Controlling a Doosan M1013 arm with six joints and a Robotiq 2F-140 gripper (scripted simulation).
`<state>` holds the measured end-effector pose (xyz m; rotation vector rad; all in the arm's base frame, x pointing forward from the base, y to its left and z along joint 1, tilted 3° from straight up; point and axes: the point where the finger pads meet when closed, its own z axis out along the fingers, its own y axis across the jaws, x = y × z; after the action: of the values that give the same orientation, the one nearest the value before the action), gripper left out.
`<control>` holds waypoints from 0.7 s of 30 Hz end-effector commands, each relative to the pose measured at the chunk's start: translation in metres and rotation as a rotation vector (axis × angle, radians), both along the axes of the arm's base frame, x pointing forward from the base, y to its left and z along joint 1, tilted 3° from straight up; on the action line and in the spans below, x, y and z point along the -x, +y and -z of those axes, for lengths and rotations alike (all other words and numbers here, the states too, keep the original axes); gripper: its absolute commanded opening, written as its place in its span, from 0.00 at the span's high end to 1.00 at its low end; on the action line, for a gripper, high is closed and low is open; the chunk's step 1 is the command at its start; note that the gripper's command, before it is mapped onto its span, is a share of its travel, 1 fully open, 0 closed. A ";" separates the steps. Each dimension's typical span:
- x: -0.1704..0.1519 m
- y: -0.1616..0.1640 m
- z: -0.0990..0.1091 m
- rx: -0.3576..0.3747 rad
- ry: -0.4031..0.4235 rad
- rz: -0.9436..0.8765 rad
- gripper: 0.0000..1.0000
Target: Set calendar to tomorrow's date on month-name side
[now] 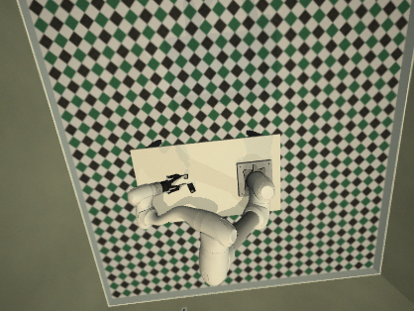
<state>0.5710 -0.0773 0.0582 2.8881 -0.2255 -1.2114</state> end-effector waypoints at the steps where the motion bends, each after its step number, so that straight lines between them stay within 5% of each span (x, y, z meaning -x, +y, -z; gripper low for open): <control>1: 0.000 0.000 -0.002 0.000 0.000 0.000 0.59; 8: 0.000 0.000 -0.003 0.002 -0.016 -0.001 0.59; 13: 0.002 0.000 -0.003 0.020 -0.152 -0.009 0.59; 21: 0.005 0.001 -0.007 0.034 -0.259 -0.015 0.59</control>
<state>0.5677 -0.0765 0.0635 3.0005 -0.2220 -0.8331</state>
